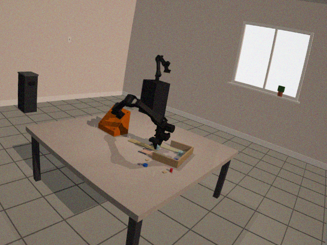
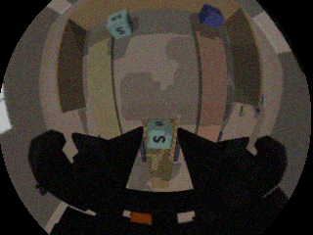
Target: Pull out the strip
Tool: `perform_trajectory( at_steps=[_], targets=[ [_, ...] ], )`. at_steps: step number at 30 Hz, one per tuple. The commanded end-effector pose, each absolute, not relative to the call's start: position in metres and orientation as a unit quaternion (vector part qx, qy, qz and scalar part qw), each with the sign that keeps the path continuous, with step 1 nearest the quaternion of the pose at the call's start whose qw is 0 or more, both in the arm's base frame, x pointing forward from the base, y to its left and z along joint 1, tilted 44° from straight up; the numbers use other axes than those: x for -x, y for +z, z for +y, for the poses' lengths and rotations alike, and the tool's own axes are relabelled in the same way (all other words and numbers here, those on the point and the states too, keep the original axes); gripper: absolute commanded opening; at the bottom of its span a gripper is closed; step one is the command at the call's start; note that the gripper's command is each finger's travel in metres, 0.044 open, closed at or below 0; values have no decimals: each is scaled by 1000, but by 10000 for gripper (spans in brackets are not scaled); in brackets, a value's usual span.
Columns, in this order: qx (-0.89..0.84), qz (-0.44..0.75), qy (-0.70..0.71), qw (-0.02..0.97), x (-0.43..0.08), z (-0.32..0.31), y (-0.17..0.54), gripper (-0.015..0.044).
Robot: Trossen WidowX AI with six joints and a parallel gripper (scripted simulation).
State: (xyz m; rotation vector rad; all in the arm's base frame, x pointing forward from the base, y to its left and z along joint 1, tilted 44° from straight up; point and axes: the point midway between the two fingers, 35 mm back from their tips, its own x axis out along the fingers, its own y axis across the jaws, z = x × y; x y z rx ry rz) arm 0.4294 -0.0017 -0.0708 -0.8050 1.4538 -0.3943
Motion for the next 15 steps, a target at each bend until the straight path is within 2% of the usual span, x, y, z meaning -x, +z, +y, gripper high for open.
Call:
perform_trajectory(
  at_steps=[1, 6, 10, 15],
  targets=[
    [360, 644, -173, 652, -427, -5, -76, 250],
    [360, 644, -173, 652, -427, -5, -76, 250],
    [357, 643, -173, 655, -428, -3, -74, 145],
    [357, 643, -173, 655, -428, -3, -74, 112]
  ],
)
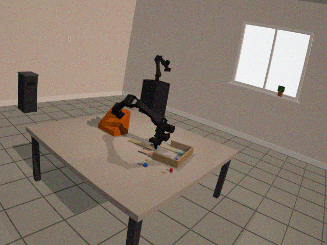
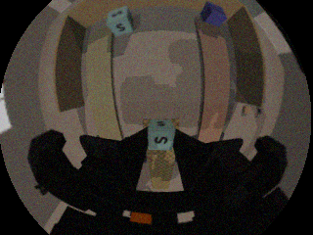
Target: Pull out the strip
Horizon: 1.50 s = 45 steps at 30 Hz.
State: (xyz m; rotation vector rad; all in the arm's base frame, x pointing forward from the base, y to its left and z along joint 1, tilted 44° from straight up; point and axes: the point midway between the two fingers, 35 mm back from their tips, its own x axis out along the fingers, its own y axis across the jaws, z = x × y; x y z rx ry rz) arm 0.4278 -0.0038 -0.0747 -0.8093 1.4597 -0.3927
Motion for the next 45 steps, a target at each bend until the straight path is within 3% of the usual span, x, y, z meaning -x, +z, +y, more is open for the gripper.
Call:
perform_trajectory(
  at_steps=[1, 3, 7, 45],
  targets=[
    [357, 643, -173, 655, -428, -3, -74, 105],
    [357, 643, -173, 655, -428, -3, -74, 92],
    [357, 643, -173, 655, -426, -2, -73, 0],
    [361, 647, -171, 650, -307, 8, -46, 0]
  ],
)
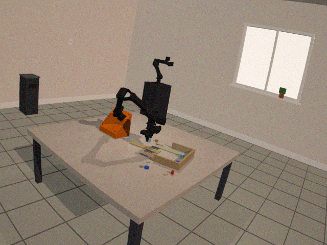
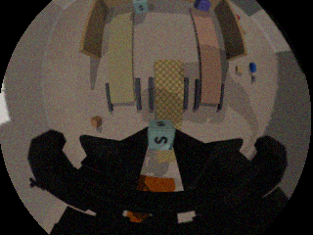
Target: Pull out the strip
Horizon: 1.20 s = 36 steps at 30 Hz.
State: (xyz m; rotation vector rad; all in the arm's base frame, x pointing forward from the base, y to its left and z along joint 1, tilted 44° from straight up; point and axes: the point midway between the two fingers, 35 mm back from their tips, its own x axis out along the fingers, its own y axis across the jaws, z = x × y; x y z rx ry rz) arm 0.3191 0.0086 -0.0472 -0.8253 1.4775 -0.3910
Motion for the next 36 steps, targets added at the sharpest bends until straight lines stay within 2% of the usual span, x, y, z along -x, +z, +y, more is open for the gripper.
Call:
perform_trajectory(
  at_steps=[1, 10, 36],
  targets=[
    [361, 647, -171, 650, -306, 8, -46, 0],
    [360, 647, -170, 650, -303, 33, -21, 0],
    [360, 647, -170, 650, -303, 34, -20, 0]
  ],
)
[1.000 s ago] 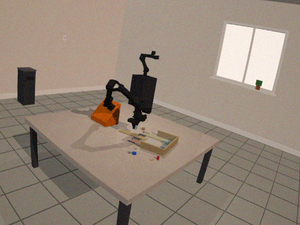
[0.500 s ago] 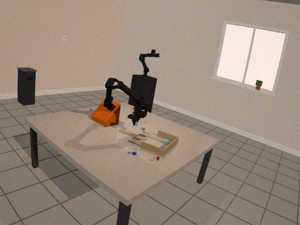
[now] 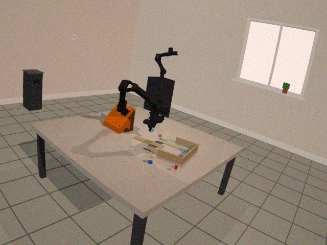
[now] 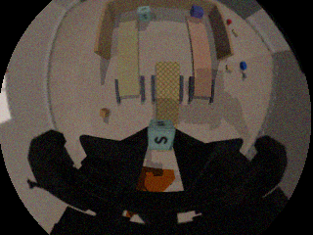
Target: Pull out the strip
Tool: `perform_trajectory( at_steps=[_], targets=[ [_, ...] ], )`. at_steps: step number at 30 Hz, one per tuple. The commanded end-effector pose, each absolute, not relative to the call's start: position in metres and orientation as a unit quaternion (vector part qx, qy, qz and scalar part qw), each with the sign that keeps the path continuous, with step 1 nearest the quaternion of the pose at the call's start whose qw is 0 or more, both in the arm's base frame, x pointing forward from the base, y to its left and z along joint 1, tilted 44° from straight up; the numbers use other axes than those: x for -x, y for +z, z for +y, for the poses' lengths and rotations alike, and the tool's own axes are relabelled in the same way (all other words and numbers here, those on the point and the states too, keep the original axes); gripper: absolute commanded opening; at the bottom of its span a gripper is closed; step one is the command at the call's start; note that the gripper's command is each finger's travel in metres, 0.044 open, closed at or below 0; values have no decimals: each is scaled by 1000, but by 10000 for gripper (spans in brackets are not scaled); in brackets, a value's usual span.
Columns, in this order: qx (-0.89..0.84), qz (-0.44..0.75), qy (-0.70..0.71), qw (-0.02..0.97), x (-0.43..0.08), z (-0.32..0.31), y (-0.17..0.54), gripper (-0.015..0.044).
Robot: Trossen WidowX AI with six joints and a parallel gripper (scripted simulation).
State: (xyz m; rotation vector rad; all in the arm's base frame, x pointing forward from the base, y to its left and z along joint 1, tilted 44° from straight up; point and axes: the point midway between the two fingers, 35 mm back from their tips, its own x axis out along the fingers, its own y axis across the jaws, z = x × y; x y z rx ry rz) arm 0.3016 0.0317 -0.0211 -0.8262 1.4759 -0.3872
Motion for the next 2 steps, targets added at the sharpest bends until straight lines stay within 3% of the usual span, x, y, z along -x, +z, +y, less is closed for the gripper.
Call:
perform_trajectory(
  at_steps=[1, 2],
  targets=[
    [360, 647, -170, 650, -303, 34, -20, 0],
    [360, 647, -170, 650, -303, 34, -20, 0]
  ],
)
